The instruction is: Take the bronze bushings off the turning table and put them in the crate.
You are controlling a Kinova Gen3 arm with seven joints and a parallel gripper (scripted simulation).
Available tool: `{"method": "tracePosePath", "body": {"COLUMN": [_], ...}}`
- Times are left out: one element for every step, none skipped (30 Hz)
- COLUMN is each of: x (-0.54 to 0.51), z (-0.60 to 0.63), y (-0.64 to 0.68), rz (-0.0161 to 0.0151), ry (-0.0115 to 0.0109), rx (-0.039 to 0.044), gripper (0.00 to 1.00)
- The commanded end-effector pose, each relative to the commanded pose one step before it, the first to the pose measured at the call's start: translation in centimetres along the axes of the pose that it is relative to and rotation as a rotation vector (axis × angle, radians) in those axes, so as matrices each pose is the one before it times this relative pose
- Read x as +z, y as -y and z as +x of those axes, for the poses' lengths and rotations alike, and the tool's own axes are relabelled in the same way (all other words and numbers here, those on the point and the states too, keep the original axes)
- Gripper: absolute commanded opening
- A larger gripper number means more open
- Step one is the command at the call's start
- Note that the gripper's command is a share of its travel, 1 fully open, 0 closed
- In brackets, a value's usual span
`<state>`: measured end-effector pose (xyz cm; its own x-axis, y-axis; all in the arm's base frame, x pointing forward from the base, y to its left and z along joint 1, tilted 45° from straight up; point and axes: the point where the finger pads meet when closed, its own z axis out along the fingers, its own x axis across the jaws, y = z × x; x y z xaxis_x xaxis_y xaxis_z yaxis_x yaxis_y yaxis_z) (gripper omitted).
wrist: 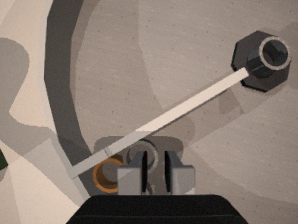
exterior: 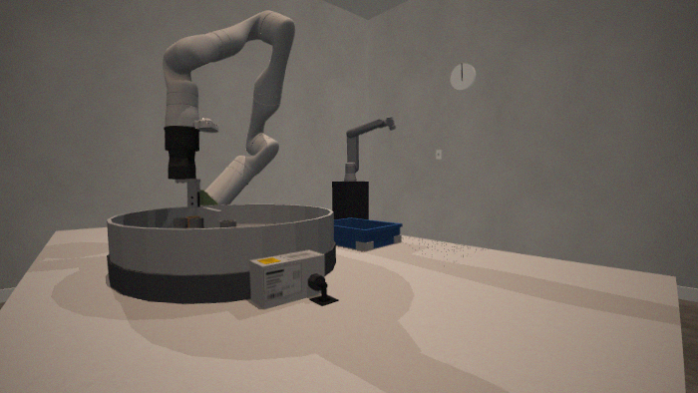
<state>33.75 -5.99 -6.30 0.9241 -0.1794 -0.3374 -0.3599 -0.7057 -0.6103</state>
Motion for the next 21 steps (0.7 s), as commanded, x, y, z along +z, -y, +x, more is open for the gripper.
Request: {"method": "tracePosePath", "body": {"x": [0.606, 0.0, 0.0, 0.0, 0.0, 0.0, 0.0, 0.0, 0.0, 0.0, 0.0, 0.0, 0.282, 0.29, 0.29, 0.29, 0.29, 0.0, 0.0, 0.0, 0.0], "z": [-0.222, 0.0, 0.0, 0.0, 0.0, 0.0, 0.0, 0.0, 0.0, 0.0, 0.0, 0.0, 0.003, 0.0, 0.0, 0.0, 0.0, 0.0, 0.0, 0.0, 0.0], "y": [0.026, 0.0, 0.0, 0.0, 0.0, 0.0, 0.0, 0.0, 0.0, 0.0, 0.0, 0.0, 0.002, 0.0, 0.0, 0.0, 0.0, 0.0, 0.0, 0.0, 0.0], "rz": [0.00242, 0.0, 0.0, 0.0, 0.0, 0.0, 0.0, 0.0, 0.0, 0.0, 0.0, 0.0, -0.00007, -0.00001, -0.00001, -0.00001, -0.00001, 0.0, 0.0, 0.0, 0.0], "ry": [0.00684, 0.0, 0.0, 0.0, 0.0, 0.0, 0.0, 0.0, 0.0, 0.0, 0.0, 0.0, -0.00022, -0.00006, -0.00006, -0.00006, -0.00006, 0.0, 0.0, 0.0, 0.0], "rx": [0.00198, 0.0, 0.0, 0.0, 0.0, 0.0, 0.0, 0.0, 0.0, 0.0, 0.0, 0.0, -0.00006, 0.00001, 0.00001, 0.00001, 0.00001, 0.0, 0.0, 0.0, 0.0], "gripper": [0.4, 0.4, 0.4, 0.4, 0.4, 0.4, 0.4, 0.4, 0.4, 0.4, 0.4, 0.4, 0.4, 0.4, 0.4, 0.4, 0.4, 0.4, 0.4, 0.4, 0.4]}}
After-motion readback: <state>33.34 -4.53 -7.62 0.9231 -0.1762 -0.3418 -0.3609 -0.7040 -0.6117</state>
